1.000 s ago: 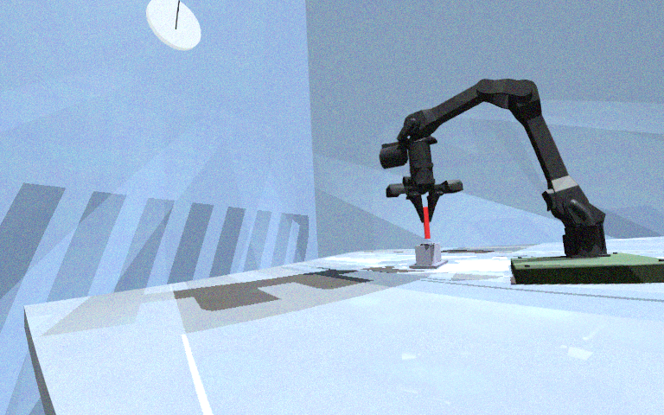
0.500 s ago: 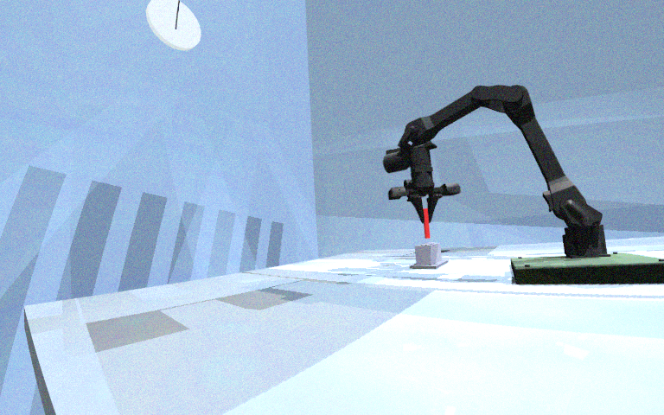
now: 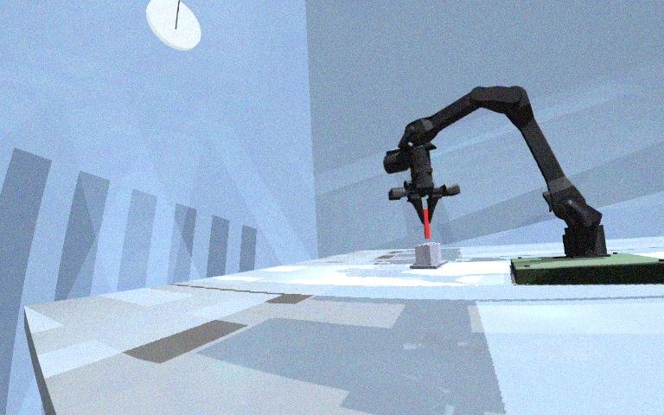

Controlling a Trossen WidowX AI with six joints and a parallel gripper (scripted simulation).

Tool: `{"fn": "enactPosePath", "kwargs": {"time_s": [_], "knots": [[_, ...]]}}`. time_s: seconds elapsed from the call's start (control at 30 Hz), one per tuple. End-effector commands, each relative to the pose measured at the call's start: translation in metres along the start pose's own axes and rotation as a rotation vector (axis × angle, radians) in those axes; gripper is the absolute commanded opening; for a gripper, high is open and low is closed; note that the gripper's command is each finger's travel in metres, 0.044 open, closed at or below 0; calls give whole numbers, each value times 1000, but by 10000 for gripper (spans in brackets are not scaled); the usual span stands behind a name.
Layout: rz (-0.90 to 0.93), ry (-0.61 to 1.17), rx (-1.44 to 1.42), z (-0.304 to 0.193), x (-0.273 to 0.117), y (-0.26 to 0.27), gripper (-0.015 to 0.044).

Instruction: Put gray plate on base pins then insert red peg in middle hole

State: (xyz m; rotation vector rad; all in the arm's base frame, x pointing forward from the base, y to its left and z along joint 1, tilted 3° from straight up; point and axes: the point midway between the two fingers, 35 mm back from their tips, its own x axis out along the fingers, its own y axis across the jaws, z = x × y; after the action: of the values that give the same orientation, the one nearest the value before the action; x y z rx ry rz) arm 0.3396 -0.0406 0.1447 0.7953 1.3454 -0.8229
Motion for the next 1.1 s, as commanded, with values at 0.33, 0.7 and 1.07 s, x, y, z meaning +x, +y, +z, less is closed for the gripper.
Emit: {"fn": "enactPosePath", "kwargs": {"time_s": [0.33,0.7,1.07], "knots": [[0,0,0,0,0,0,0],[-1,2,-3,1,11,0,0],[-2,1,1,2,16,-1,0]]}}
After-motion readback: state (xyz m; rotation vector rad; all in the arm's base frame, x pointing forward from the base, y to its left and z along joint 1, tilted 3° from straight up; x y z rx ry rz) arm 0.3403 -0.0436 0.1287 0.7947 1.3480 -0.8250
